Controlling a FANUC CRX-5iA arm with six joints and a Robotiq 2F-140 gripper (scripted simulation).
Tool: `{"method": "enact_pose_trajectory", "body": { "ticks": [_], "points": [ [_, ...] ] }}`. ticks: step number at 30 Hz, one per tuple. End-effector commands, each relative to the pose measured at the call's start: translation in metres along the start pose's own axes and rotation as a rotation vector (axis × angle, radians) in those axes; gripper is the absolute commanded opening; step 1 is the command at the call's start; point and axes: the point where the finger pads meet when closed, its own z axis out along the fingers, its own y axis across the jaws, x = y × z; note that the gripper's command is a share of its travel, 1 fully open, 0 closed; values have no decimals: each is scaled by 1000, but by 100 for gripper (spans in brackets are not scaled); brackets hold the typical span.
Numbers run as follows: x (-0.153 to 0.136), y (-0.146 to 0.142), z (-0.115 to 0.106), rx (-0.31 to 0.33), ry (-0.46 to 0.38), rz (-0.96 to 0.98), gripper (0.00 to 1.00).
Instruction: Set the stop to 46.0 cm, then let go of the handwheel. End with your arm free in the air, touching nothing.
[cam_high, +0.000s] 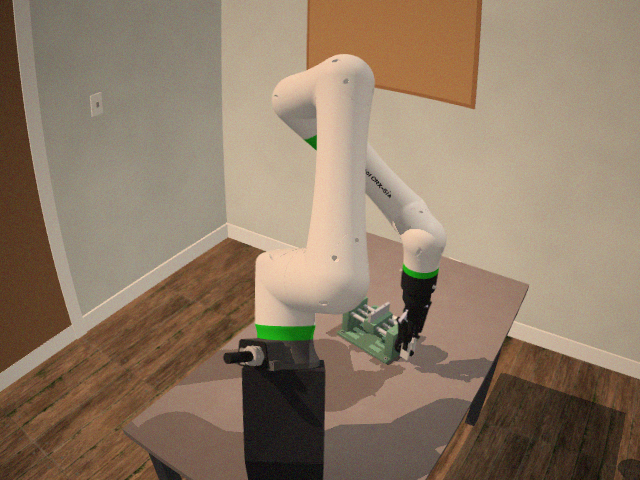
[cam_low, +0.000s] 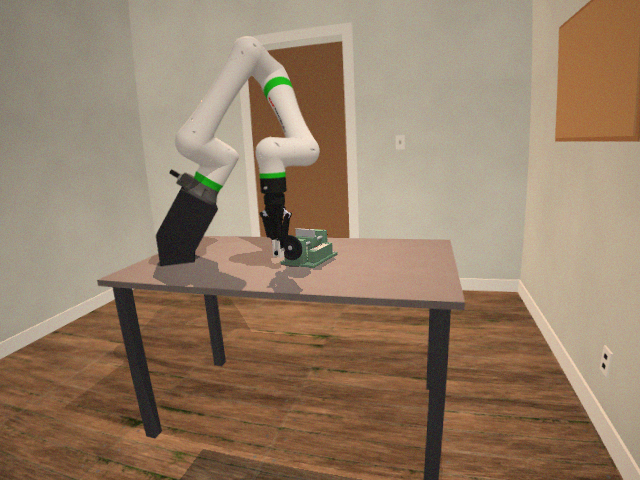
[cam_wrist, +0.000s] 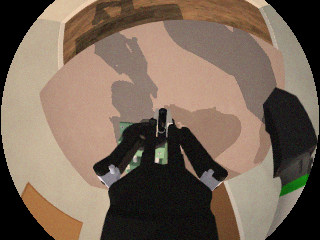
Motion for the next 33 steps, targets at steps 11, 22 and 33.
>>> {"method": "enact_pose_trajectory", "body": {
  "ticks": [11,22,33],
  "points": [
    [0,-13,17,0,0,0,4],
    [0,-39,23,0,0,0,4],
    [0,-64,7,0,0,0,4]
  ]
}}
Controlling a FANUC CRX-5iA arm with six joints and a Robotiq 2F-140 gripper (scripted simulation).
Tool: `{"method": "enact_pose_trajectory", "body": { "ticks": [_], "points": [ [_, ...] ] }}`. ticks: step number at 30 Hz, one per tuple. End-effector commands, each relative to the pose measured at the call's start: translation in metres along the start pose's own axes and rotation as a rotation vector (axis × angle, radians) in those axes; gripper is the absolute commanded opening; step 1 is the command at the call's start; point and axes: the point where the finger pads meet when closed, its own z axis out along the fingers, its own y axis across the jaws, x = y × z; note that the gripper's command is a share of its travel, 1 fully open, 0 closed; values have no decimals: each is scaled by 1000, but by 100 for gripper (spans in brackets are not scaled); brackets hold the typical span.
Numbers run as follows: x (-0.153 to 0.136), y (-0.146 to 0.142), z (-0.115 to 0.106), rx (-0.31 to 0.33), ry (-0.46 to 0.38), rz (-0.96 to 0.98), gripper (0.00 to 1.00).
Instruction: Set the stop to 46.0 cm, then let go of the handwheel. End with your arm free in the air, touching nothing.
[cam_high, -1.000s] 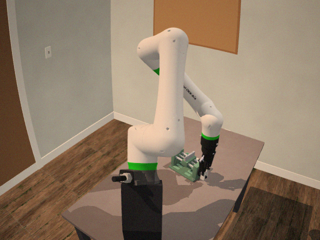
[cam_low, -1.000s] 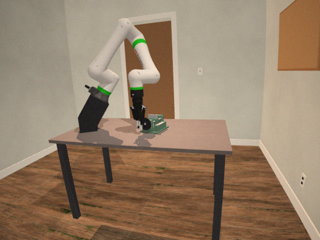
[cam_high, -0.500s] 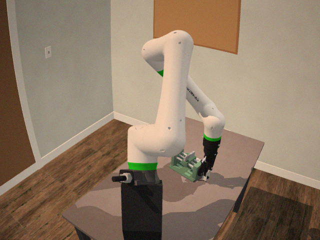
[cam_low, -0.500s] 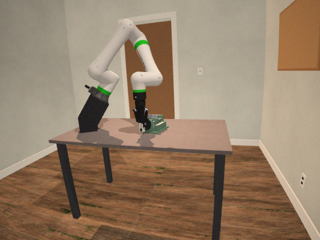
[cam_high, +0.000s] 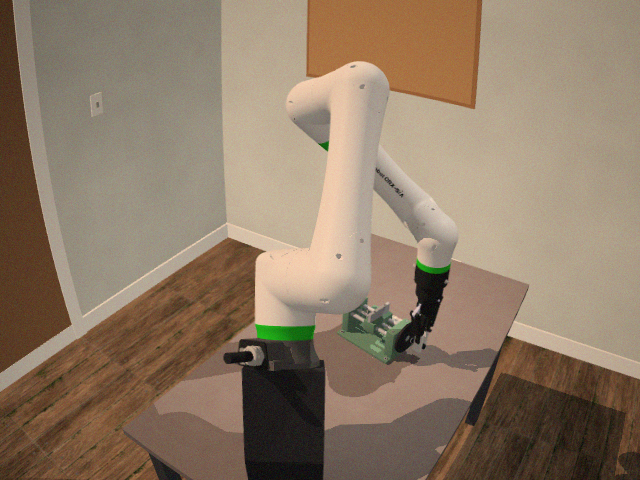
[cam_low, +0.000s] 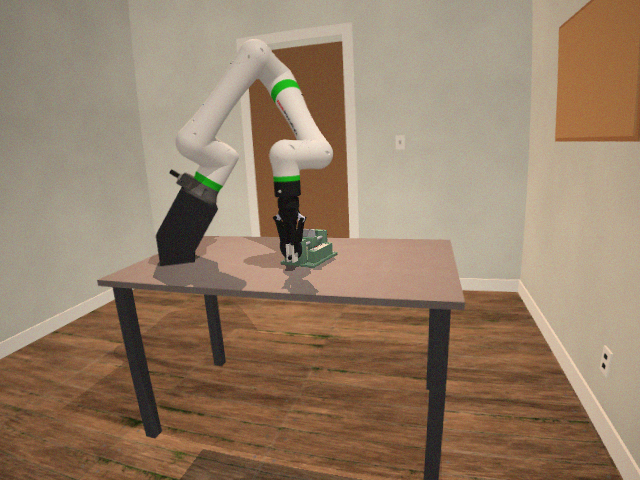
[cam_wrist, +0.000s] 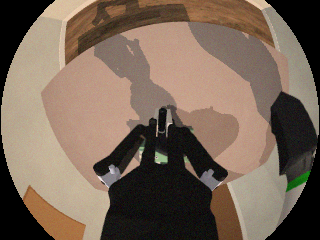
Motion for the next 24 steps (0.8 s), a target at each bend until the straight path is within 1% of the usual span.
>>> {"method": "enact_pose_trajectory", "body": {
  "ticks": [1,7,9,12,24],
  "points": [
    [0,-6,-9,-1,0,0,4],
    [0,-9,-26,-1,0,0,4],
    [0,-9,-26,-1,0,0,4],
    [0,-8,-33,-1,0,0,4],
    [0,7,-54,-1,0,0,4]
  ]
}}
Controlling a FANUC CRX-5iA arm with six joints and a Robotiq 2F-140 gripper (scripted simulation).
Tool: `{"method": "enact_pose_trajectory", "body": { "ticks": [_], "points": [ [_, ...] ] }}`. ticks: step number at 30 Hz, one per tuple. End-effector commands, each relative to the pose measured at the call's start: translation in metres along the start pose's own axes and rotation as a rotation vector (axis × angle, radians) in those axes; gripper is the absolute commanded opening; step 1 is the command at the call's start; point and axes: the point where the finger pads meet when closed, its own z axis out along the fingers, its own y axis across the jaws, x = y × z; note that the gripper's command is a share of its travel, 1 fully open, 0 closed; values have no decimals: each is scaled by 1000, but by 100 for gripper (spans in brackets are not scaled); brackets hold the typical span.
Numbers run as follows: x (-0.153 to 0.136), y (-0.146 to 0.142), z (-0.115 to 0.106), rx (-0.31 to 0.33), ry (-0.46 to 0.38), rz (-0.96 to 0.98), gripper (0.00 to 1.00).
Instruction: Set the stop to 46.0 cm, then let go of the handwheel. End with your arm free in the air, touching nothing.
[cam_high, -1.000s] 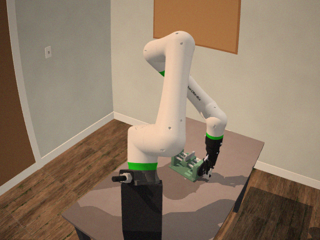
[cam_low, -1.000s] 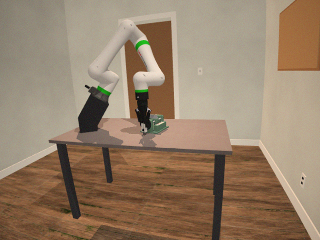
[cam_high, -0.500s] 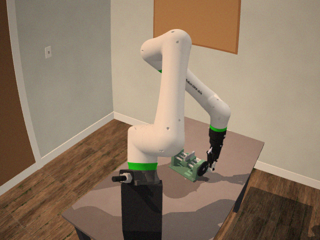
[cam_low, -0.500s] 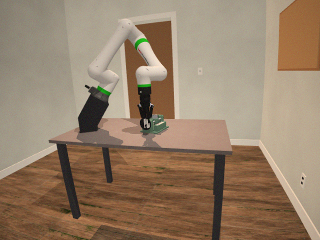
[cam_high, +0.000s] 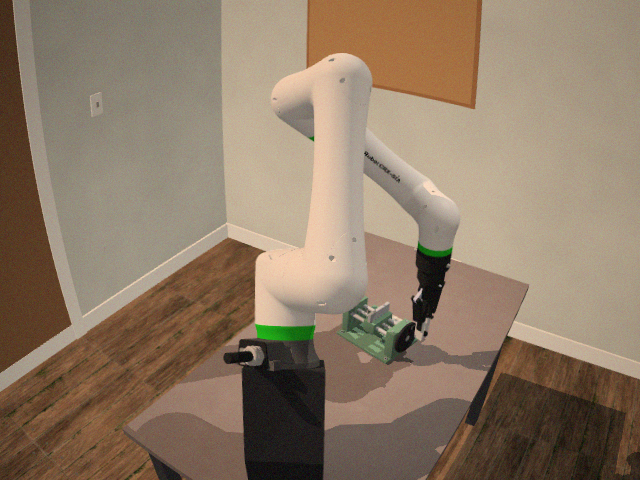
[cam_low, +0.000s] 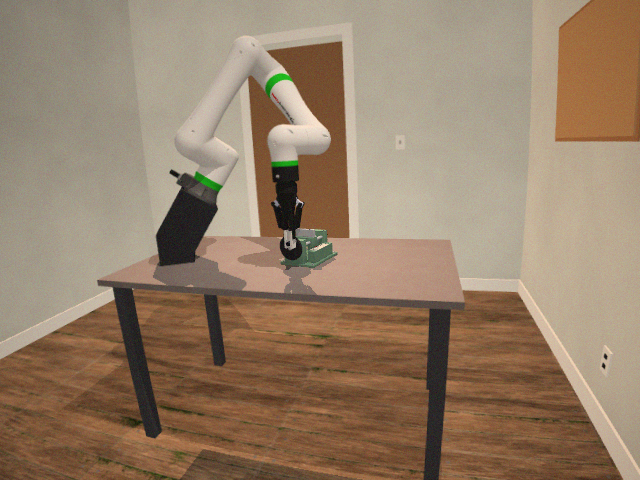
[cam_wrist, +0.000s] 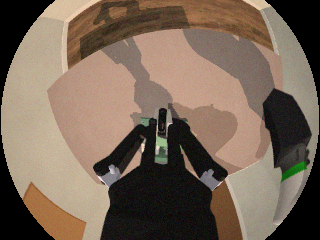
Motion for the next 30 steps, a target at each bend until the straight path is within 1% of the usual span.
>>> {"method": "enact_pose_trajectory", "body": {
  "ticks": [1,10,17,19,24,30],
  "points": [
    [0,3,-2,0,0,0,4],
    [0,21,-8,0,0,0,4],
    [0,36,-5,0,0,0,4],
    [0,36,-5,0,0,0,4],
    [0,47,2,0,0,0,4],
    [0,55,16,0,0,0,4]
  ]
}}
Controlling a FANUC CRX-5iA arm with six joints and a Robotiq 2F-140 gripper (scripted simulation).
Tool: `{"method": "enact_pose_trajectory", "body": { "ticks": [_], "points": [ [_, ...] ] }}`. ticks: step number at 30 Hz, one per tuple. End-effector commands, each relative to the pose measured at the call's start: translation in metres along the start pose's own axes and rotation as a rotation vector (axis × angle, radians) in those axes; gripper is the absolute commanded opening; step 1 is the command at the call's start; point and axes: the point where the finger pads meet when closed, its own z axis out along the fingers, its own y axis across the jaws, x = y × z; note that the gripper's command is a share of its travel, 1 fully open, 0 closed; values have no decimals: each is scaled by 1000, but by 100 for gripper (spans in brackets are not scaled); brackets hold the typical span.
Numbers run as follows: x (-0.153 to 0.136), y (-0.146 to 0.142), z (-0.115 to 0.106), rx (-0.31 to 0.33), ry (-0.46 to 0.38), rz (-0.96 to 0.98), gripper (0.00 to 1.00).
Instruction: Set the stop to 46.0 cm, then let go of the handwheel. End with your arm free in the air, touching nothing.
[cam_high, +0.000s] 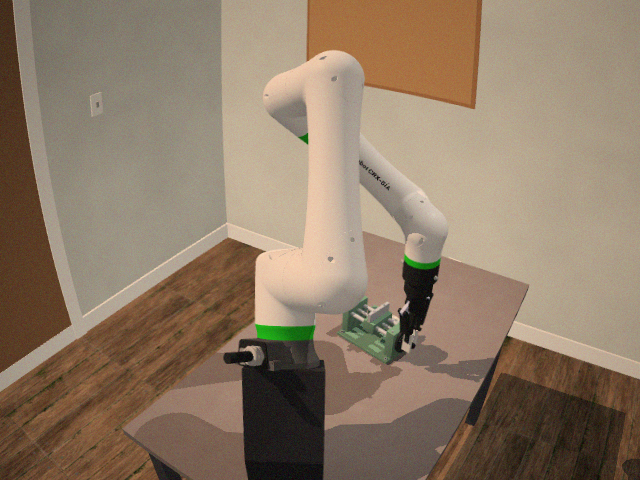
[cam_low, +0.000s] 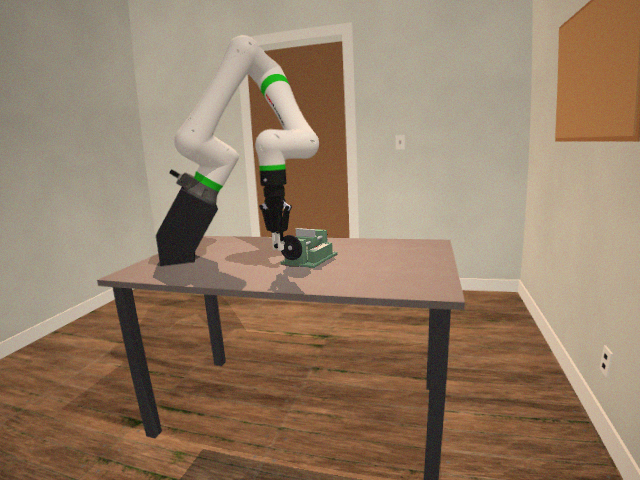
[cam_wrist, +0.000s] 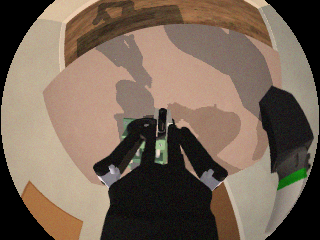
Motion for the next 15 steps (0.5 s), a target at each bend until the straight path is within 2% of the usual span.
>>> {"method": "enact_pose_trajectory", "body": {
  "ticks": [1,15],
  "points": [
    [0,2,6,0,0,0,4],
    [0,2,25,0,0,0,4]
  ]
}}
